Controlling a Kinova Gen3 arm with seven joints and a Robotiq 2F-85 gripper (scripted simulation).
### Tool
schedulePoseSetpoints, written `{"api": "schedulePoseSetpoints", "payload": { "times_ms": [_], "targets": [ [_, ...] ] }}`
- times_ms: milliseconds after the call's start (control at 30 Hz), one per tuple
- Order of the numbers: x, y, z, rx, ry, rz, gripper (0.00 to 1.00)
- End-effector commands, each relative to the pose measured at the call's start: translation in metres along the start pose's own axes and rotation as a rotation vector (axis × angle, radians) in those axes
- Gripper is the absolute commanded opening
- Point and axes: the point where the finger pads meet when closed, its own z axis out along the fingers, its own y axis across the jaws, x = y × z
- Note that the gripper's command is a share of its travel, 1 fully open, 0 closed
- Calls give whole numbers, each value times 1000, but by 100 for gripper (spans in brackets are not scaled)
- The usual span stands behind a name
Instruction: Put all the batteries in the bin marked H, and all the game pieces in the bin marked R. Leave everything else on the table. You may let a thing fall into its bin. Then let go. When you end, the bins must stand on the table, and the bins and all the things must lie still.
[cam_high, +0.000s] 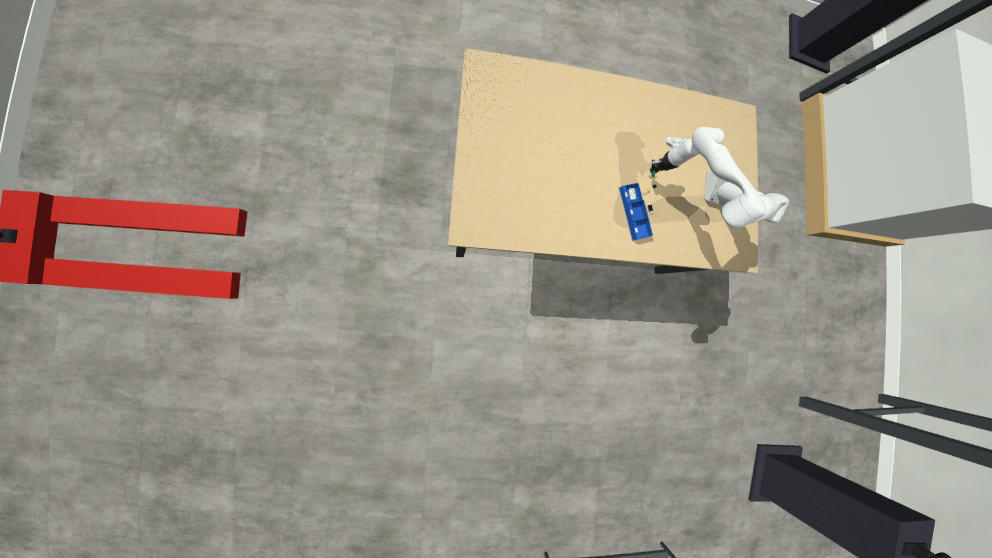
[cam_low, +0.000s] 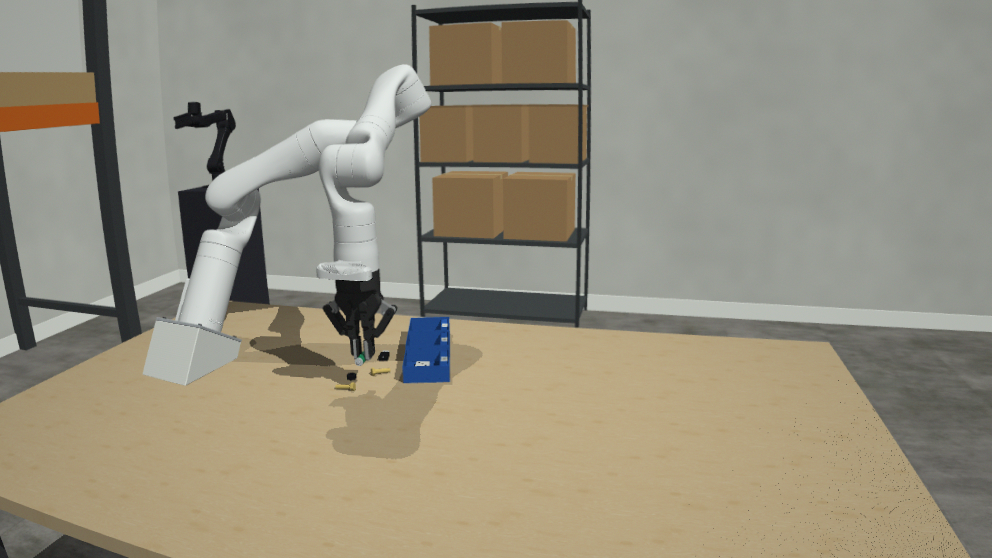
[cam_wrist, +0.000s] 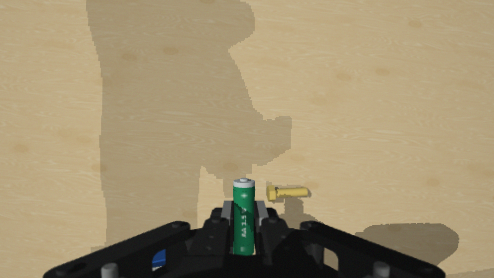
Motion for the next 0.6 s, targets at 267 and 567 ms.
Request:
{"api": "schedulePoseSetpoints", "payload": {
  "times_ms": [267,567],
  "targets": [
    [-57,-22,-3,8,12,-7,9],
    [-98,-35,-3,4,13,-13,9]
  ]
}}
